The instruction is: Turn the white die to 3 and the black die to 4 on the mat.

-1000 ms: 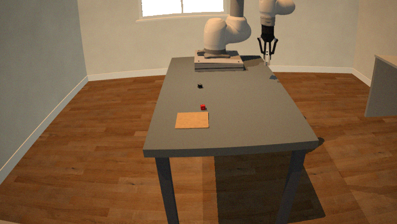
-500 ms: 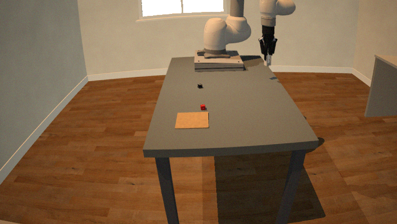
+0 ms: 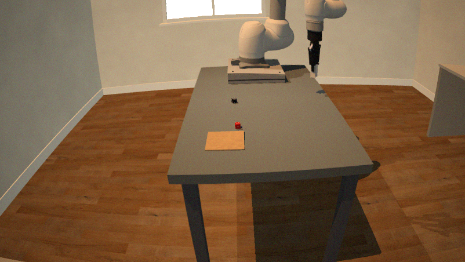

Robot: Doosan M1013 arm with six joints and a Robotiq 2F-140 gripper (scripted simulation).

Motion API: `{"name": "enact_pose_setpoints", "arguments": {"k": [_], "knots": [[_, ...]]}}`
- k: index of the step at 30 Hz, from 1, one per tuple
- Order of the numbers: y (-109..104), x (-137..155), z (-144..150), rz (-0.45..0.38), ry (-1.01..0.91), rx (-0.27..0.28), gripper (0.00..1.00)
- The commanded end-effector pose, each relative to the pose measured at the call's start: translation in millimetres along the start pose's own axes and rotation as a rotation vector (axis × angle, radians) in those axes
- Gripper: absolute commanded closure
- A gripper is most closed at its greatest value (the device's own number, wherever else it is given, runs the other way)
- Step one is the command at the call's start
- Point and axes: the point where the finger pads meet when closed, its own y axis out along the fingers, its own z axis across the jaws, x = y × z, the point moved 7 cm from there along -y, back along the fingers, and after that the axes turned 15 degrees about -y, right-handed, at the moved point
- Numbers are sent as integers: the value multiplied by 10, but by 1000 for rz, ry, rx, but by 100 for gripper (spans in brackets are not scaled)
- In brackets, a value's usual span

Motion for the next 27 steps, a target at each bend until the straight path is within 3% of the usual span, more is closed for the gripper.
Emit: {"name": "enact_pose_setpoints", "arguments": {"k": [1,14,18,20,27], "knots": [[-8,31,-33,-10,-154,4,82],[0,19,-33,-29,-248,1,82],[12,-79,-47,-133,-242,-28,82],[12,-79,-47,-133,-242,-28,82],[81,-279,-15,-370,-246,-41,82]]}}
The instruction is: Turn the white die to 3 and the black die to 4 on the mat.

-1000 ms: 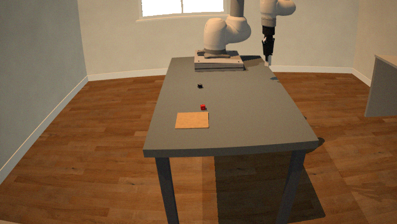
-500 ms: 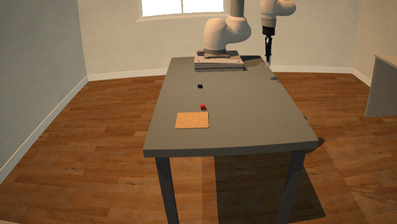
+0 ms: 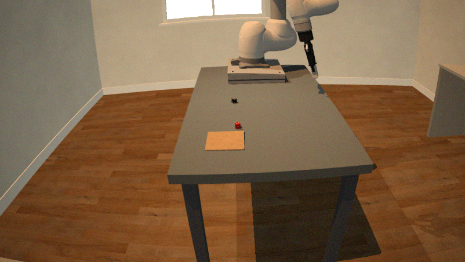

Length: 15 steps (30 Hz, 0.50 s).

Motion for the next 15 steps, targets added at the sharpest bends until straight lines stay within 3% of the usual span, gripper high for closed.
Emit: {"name": "enact_pose_setpoints", "arguments": {"k": [1,7,11,15], "knots": [[23,-161,55,-149,-3,-17,82],[81,-340,113,-323,-2,-52,82],[94,-373,125,-360,-1,-60,82],[125,-471,147,-476,0,-94,82]]}}
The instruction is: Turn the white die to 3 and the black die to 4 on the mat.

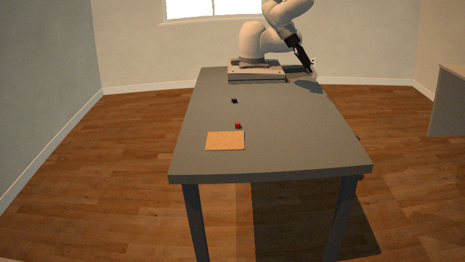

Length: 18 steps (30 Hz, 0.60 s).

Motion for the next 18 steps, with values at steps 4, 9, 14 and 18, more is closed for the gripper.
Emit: {"name": "enact_pose_setpoints", "arguments": {"k": [4,9,14,18], "knots": [[22,-234,76,-248,-9,-46,82],[59,-366,113,-387,-8,-79,82],[74,-419,125,-445,-7,-96,82],[75,-444,123,-473,-6,-109,82]]}}
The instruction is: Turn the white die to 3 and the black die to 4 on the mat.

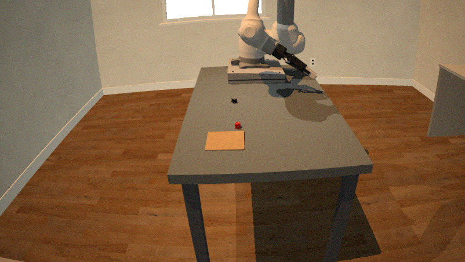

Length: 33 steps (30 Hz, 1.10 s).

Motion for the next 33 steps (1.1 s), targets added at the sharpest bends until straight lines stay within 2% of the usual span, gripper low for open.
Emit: {"name": "enact_pose_setpoints", "arguments": {"k": [1,13,33], "knots": [[-6,-41,30,-41,-2,-17,82],[36,-110,48,-41,-2,-16,82],[338,-611,178,-41,-2,-16,82]]}}
